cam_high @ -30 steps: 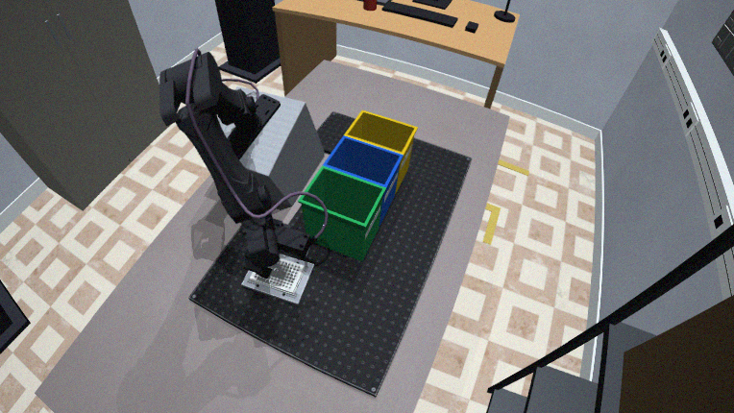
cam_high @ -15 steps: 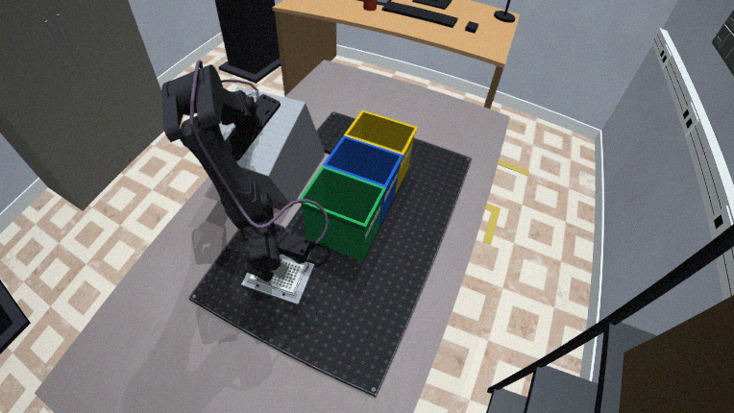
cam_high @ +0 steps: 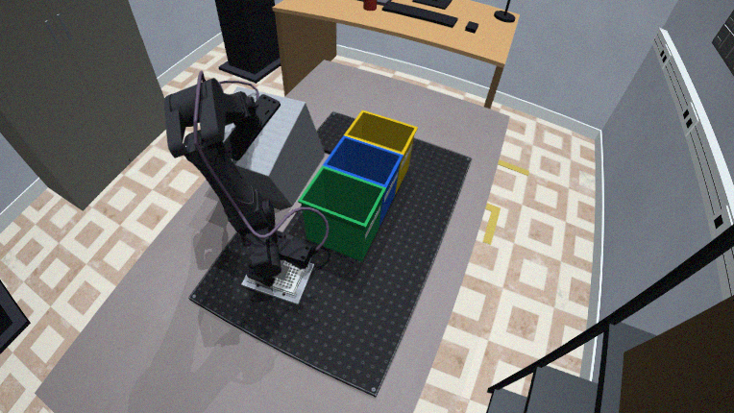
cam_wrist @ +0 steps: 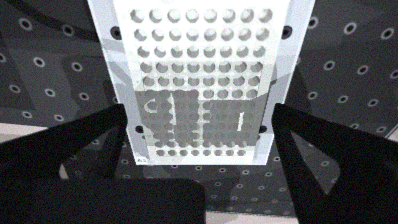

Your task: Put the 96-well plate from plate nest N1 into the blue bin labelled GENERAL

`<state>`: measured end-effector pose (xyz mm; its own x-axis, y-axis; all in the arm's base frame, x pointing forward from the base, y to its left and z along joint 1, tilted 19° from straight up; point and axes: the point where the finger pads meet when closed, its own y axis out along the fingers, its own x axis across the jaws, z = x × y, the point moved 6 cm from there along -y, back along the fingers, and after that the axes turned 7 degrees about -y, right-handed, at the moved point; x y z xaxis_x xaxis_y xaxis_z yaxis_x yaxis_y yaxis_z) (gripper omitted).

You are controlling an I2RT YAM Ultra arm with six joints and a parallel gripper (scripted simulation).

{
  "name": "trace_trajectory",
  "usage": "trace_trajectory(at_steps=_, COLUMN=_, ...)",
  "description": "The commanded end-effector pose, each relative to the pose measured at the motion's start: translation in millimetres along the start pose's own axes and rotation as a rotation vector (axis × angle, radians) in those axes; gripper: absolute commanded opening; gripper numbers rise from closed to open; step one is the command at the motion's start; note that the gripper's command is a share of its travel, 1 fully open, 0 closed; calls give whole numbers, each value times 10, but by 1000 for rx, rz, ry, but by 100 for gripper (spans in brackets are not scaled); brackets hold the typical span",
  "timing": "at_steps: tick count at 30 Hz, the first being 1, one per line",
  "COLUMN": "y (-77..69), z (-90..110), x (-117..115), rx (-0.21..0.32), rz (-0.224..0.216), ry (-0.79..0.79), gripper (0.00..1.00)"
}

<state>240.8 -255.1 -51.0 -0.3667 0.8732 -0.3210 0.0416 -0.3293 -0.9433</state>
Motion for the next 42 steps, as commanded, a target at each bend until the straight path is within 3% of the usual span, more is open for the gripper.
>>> trace_trajectory(at_steps=1, y=25, z=-81, x=-98, rx=-36, rz=23, ry=-4, gripper=100)
trace_trajectory(at_steps=11, y=196, z=-76, x=-100, rx=-35, rz=23, ry=-2, gripper=100)
trace_trajectory(at_steps=15, y=201, z=-62, x=-68, rx=-28, rz=7, ry=-2, gripper=100)
trace_trajectory(at_steps=27, y=159, z=-55, x=-38, rx=-23, rz=12, ry=-3, gripper=100)
trace_trajectory(at_steps=28, y=159, z=-55, x=-38, rx=-23, rz=12, ry=-3, gripper=0)
trace_trajectory(at_steps=42, y=159, z=-54, x=-37, rx=-23, rz=12, ry=-3, gripper=0)
